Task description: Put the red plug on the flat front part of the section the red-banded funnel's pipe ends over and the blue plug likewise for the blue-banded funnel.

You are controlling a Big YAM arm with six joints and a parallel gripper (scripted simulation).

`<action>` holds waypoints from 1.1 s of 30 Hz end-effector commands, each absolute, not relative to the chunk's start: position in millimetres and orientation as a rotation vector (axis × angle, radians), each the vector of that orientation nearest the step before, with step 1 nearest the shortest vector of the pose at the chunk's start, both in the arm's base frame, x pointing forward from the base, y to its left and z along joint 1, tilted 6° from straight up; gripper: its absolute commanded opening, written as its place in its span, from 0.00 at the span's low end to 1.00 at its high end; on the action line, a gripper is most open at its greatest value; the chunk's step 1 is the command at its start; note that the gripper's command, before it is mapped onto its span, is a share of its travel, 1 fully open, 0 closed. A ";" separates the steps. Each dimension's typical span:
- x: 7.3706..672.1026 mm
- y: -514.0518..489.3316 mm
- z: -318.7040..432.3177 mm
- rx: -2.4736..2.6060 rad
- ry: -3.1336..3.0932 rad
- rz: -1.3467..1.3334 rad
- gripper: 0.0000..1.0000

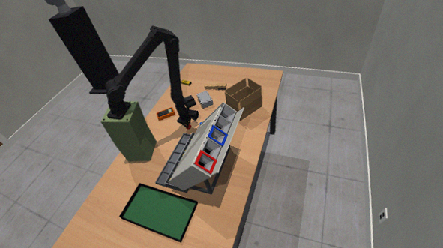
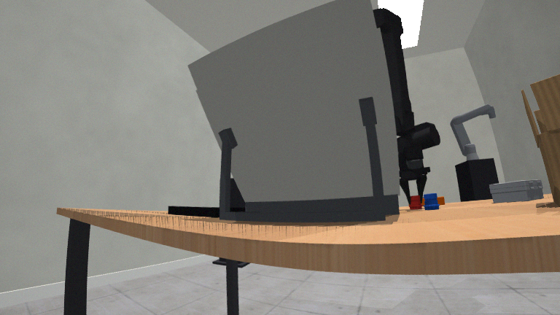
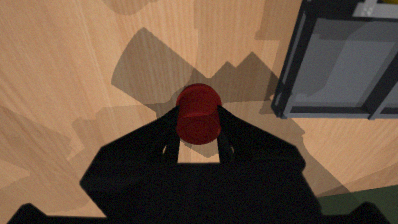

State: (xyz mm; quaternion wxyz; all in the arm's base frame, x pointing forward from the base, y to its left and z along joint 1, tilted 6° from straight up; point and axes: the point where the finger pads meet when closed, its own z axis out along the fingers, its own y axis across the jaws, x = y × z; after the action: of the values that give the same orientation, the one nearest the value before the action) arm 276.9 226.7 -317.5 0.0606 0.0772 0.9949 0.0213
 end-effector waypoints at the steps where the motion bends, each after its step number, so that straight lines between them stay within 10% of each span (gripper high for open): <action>1: 279.1 228.8 -315.1 0.230 3.001 0.076 0.00; 33: 267.3 227.0 -206.5 0.230 3.006 0.070 0.00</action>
State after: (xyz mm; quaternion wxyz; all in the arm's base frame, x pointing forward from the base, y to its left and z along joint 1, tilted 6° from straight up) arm 275.7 226.7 -224.2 0.0670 0.0790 0.9942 0.0281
